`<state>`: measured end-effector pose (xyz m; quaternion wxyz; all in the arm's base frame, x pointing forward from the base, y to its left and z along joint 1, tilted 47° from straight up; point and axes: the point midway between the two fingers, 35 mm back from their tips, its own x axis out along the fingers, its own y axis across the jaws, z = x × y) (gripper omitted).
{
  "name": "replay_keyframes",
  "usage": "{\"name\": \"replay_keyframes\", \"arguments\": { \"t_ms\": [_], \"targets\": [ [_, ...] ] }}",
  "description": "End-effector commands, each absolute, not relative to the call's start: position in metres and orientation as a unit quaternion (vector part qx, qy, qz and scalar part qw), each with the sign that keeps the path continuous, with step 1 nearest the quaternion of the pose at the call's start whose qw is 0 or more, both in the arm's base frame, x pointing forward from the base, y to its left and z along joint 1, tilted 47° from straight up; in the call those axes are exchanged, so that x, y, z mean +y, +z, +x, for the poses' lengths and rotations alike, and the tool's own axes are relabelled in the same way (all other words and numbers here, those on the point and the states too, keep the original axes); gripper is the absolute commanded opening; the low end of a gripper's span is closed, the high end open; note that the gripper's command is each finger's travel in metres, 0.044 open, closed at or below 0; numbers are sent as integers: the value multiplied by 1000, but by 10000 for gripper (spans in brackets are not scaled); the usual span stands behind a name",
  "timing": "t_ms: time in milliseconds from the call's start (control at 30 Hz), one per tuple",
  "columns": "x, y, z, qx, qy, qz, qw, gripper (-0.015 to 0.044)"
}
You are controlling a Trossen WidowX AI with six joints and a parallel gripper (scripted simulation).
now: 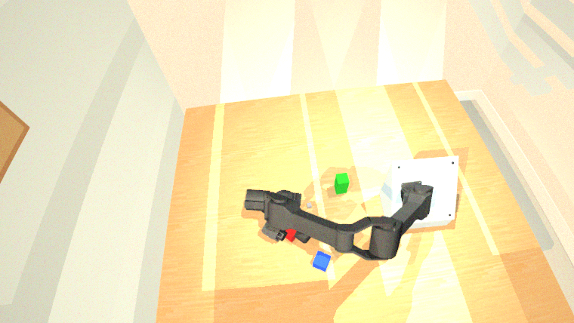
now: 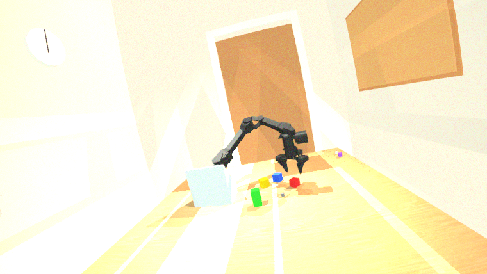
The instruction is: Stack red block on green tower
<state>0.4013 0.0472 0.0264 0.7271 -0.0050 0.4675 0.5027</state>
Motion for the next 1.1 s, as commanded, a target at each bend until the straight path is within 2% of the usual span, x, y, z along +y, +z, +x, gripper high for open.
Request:
{"name": "replay_keyframes", "arguments": {
  "t_ms": [0,1067],
  "targets": [
    [59,13,399,471,504,2,724,440],
    [91,-15,401,471,504,3,724,440]
  ]
}}
